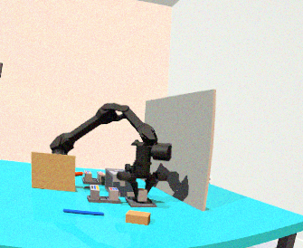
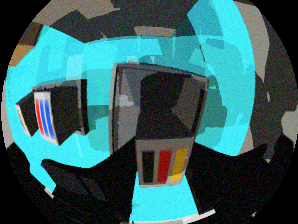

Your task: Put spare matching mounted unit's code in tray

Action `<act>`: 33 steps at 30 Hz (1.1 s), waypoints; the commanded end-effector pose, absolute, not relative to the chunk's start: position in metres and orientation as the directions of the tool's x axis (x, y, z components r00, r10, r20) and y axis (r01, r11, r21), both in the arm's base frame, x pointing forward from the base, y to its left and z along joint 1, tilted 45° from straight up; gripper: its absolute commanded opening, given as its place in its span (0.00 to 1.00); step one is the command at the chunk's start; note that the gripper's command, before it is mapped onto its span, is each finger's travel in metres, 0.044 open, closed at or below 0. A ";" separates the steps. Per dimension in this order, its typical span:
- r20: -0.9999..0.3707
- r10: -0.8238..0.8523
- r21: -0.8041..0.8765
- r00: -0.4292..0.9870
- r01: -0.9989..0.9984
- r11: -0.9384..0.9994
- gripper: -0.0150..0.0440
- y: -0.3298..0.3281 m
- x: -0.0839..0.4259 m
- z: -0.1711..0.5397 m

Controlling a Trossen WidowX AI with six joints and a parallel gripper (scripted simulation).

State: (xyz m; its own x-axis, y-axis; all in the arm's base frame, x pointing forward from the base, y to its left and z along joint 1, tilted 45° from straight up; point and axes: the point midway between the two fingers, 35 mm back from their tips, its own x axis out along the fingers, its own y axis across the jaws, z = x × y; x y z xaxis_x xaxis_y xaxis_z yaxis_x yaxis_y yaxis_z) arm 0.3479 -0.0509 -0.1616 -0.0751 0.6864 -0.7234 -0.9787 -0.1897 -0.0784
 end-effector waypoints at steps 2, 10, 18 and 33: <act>-0.723 0.686 -0.078 -0.075 -0.979 -0.190 0.34 -0.051 0.348 -0.162; -0.723 0.686 -0.078 -0.075 -0.979 -0.190 0.70 -0.051 0.348 -0.162; -0.724 0.686 -0.078 -0.075 -0.979 -0.190 1.00 -0.053 0.348 -0.160; -0.732 0.679 -0.086 -0.051 -0.983 -0.165 1.00 -0.125 0.358 -0.087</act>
